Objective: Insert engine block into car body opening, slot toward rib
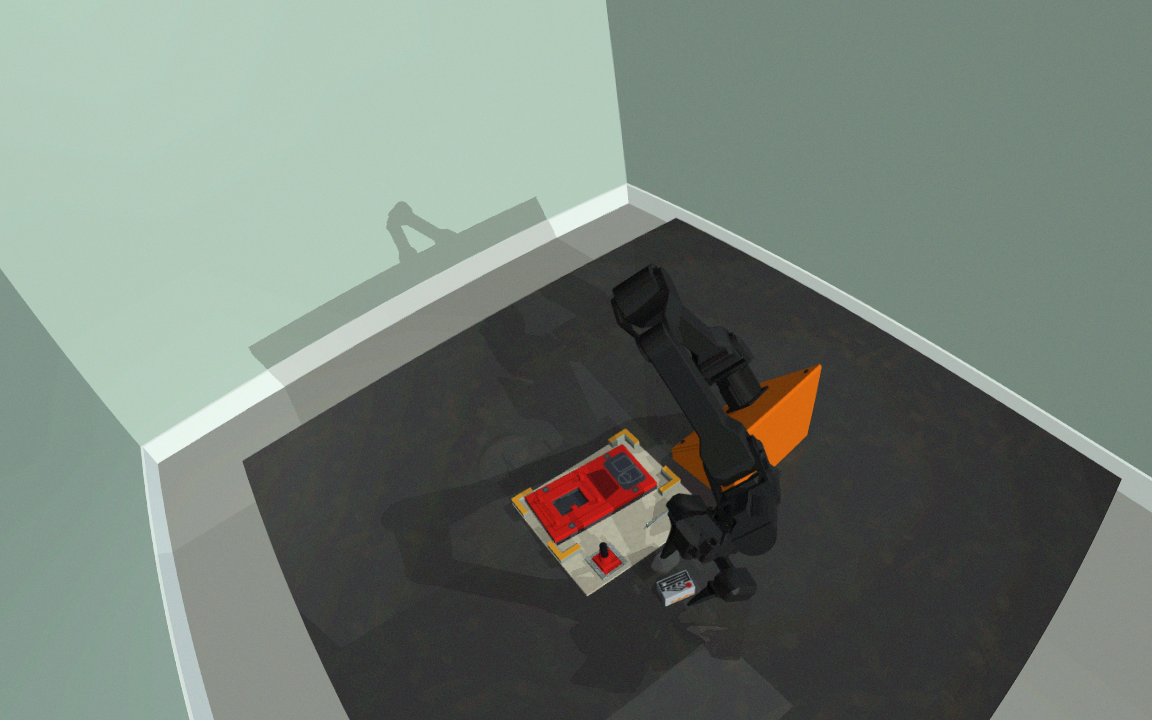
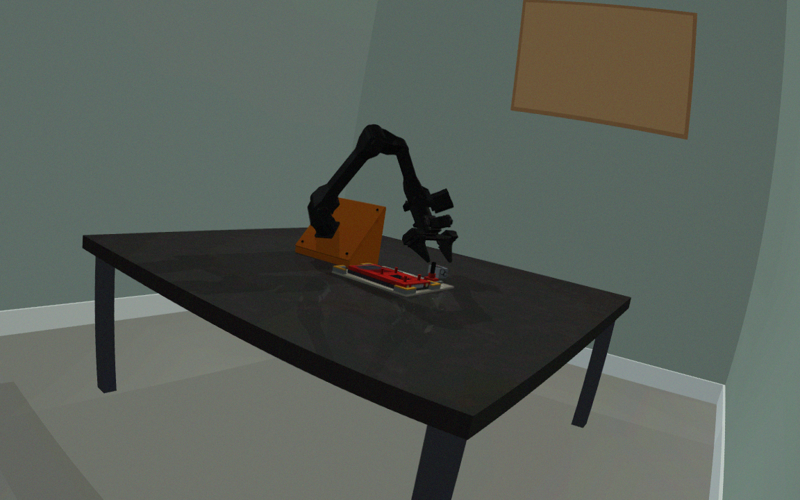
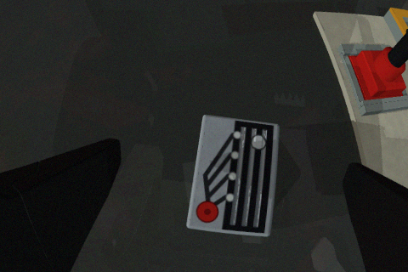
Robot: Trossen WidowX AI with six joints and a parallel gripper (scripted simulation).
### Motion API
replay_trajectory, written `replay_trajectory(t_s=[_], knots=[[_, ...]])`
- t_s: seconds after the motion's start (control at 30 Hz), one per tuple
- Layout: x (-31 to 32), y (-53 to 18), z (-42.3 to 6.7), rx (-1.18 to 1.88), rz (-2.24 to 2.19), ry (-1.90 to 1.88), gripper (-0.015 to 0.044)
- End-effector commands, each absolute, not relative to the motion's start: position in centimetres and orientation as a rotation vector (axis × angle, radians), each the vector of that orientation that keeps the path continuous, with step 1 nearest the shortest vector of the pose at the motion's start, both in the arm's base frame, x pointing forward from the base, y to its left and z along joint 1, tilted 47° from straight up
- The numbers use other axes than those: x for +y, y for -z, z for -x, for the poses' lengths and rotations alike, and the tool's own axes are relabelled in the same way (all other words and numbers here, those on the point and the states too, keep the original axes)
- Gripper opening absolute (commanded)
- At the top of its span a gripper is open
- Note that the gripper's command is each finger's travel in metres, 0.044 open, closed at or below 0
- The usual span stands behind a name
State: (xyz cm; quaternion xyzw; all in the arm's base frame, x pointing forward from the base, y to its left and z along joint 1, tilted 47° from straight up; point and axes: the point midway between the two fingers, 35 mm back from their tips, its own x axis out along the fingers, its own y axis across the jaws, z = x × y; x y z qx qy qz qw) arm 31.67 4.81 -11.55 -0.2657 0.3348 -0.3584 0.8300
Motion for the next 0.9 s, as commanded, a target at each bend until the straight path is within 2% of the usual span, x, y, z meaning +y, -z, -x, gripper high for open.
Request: replay_trajectory(t_s=[0.0, 0.63, 0.87], knots=[[5.19, 11.03, -31.61, 0.702, 0.552, 0.768, 0.044], [5.0, 11.48, -31.61, 0.713, 0.568, 0.757, 0.044], [5.12, 11.78, -32.03, 0.842, 0.743, 0.685, 0.044]])
